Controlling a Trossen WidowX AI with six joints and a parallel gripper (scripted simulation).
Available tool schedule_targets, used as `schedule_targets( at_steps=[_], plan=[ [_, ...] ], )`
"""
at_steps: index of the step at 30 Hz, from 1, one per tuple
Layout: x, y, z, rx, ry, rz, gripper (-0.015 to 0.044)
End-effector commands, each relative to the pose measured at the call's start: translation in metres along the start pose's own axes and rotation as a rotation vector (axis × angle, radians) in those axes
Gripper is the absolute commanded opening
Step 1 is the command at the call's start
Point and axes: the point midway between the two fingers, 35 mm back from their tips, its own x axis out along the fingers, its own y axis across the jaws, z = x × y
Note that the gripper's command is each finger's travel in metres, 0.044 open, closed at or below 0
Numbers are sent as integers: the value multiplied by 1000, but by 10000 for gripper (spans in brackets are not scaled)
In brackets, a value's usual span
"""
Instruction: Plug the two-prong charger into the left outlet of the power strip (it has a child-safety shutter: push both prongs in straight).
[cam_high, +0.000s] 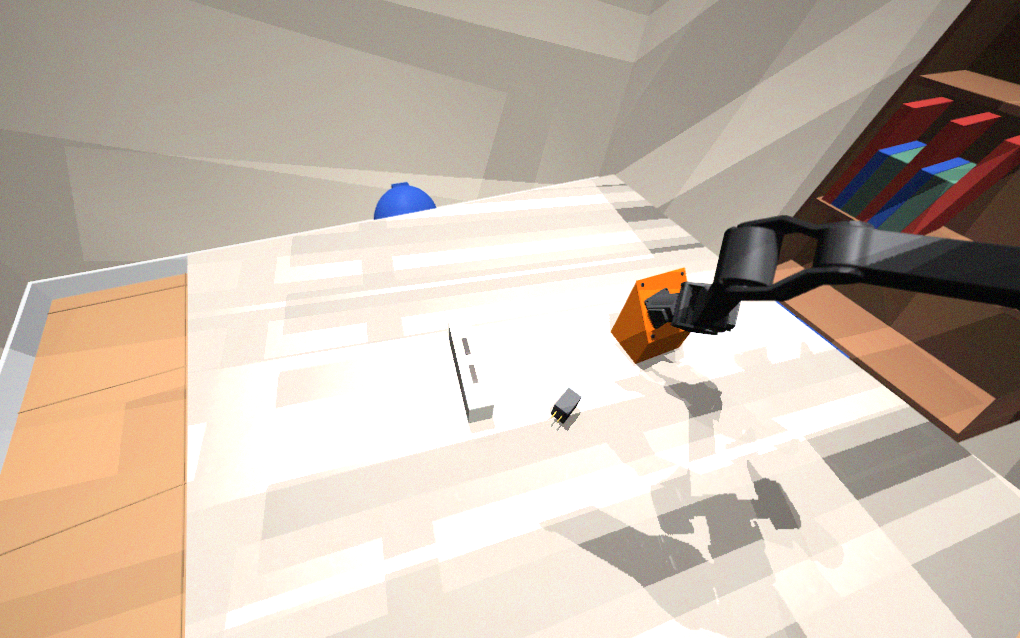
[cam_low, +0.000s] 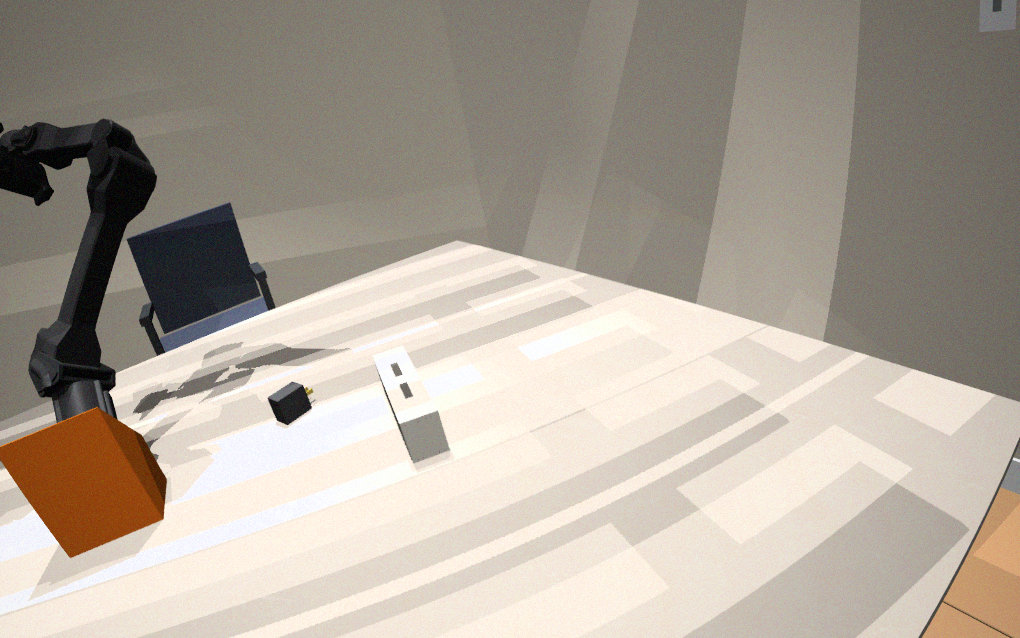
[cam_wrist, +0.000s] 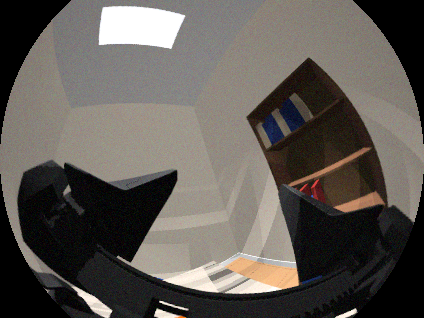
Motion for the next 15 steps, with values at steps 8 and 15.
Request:
schedule_targets(
  at_steps=[8,15],
  plan=[
    [-8,-36,-8,32,18,-189,440],
    [-16,-56,-11,70,21,-299,440]
  ],
)
